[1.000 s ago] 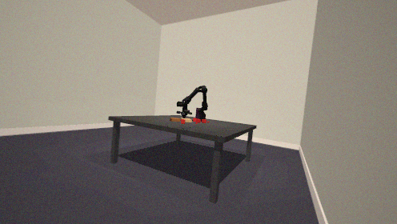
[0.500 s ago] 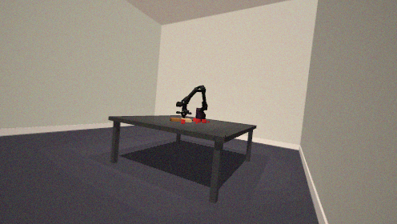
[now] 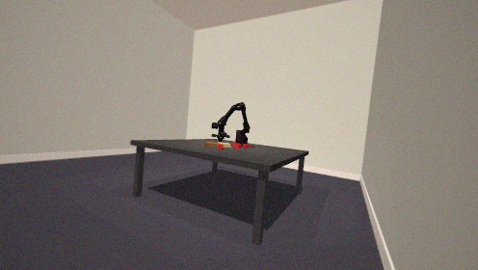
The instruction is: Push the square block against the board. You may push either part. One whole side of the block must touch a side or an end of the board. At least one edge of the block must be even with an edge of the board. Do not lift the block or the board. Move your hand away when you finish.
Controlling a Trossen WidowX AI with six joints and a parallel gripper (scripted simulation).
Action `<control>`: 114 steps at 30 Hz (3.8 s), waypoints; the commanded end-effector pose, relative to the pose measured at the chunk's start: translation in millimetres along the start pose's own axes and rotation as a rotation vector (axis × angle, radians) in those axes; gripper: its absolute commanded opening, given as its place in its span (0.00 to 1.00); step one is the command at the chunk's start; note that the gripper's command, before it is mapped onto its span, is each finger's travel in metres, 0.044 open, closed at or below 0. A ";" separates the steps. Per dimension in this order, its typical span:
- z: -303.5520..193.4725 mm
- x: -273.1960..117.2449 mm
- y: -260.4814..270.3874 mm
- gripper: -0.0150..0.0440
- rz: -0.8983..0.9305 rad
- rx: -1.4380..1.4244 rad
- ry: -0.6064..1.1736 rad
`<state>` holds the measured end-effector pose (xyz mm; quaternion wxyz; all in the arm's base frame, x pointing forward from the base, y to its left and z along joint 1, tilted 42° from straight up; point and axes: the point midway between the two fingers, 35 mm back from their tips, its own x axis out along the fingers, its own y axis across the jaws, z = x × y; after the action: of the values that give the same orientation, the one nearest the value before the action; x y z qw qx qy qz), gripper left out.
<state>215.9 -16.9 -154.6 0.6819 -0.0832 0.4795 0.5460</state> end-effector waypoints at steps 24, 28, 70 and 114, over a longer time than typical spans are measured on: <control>171.1 -61.6 -23.1 0.25 -0.036 -0.010 0.027; 234.2 -57.0 -2.9 0.25 -0.004 -0.001 -0.004; 233.9 -0.9 1.2 0.25 0.004 0.000 -0.009; 238.2 -59.2 11.6 0.25 0.002 0.324 -0.006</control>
<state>349.0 105.5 21.5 0.6864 0.0069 0.5427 0.4839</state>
